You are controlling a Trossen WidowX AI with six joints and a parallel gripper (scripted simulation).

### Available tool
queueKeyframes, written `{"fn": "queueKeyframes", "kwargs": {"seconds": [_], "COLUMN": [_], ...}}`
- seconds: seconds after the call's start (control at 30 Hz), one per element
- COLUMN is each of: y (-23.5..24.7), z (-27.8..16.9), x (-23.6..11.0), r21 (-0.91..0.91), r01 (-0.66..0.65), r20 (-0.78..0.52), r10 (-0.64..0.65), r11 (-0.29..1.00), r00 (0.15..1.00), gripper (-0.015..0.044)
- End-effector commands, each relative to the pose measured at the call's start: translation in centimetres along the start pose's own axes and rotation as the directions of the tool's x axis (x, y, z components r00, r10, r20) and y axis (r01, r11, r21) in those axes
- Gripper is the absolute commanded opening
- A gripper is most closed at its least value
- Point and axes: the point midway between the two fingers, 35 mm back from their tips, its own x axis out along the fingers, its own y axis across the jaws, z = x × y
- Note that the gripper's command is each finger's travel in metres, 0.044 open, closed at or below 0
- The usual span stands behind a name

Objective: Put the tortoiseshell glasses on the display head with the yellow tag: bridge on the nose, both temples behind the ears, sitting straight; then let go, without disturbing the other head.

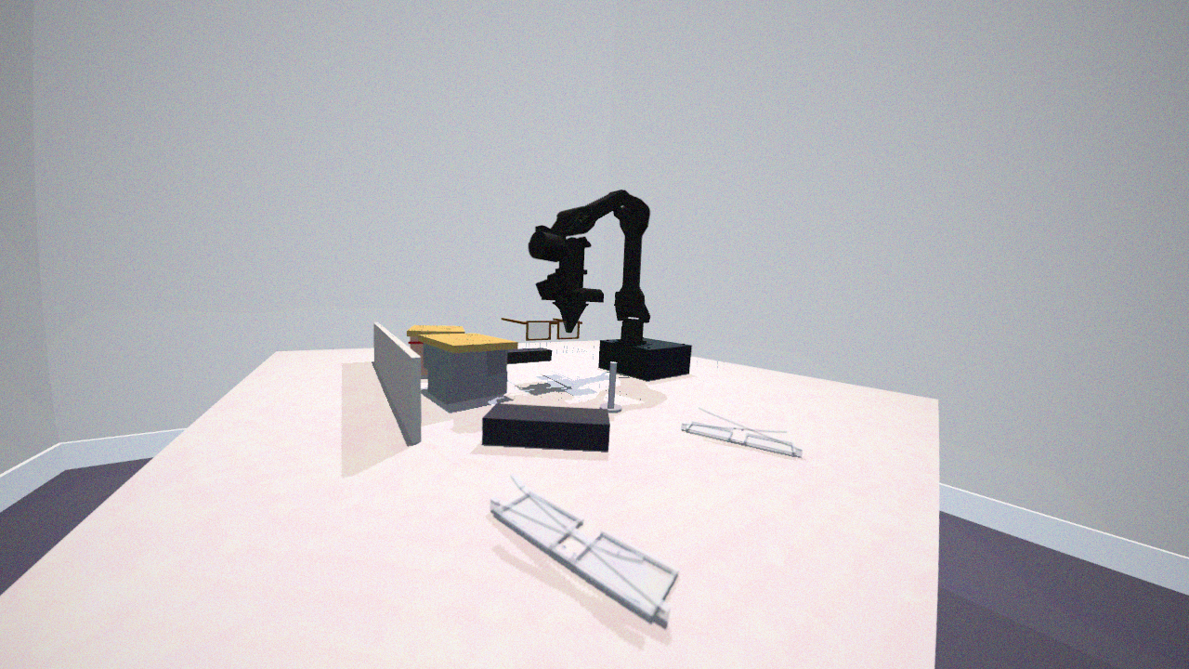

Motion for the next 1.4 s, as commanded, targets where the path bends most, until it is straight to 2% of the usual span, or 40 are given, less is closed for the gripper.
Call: {"fn": "queueKeyframes", "kwargs": {"seconds": [0.0, 0.27, 1.37], "y": [-1.6, -4.9, -5.0], "z": [-0.2, -0.9, -0.4], "x": [-0.2, 0.0, 3.3], "r21": [0.026, 0.092, 0.093], "r01": [-0.006, -0.003, -0.003], "r20": [0.012, 0.013, 0.013], "r10": [0.005, 0.002, 0.002], "r11": [1.0, 0.996, 0.996], "r00": [1.0, 1.0, 1.0], "gripper": [0.0, 0.0, 0.0]}}
